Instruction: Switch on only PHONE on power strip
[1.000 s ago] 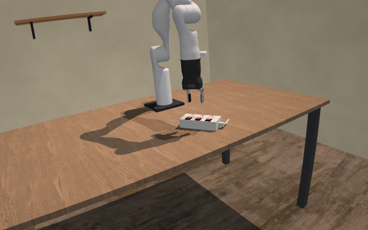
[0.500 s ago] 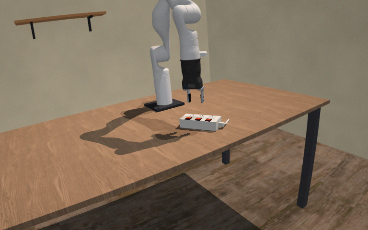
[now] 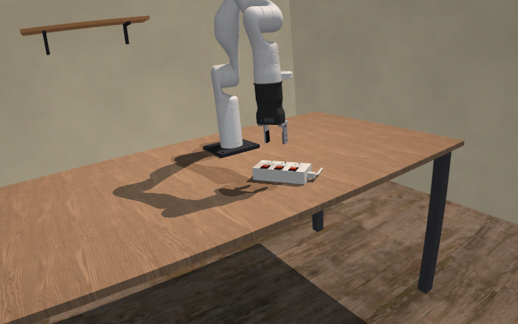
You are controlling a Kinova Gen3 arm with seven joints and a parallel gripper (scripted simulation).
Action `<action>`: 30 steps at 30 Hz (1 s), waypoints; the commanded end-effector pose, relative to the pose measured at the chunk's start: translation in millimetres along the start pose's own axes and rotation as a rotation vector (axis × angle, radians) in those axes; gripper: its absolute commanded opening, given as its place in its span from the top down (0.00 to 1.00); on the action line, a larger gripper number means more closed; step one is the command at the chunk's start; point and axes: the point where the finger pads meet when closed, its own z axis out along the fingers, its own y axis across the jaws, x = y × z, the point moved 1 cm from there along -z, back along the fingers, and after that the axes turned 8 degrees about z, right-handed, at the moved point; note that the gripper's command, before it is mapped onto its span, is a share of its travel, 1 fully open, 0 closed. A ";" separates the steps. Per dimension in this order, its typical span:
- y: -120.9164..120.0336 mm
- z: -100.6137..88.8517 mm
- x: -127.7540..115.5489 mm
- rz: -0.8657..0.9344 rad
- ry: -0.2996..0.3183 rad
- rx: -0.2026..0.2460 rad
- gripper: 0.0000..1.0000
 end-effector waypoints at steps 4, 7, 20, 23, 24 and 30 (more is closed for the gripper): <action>2.0 -7.6 9.4 0.060 -0.005 -0.002 0.00; 2.3 -13.8 19.1 0.151 -0.005 0.000 0.00; 1.8 -35.8 52.8 0.482 -0.001 0.002 0.00; 1.5 -38.5 56.9 0.524 0.000 0.002 0.00; 1.5 -38.9 57.6 0.531 0.000 0.002 0.00; 1.4 -39.5 58.5 0.540 0.000 0.002 0.00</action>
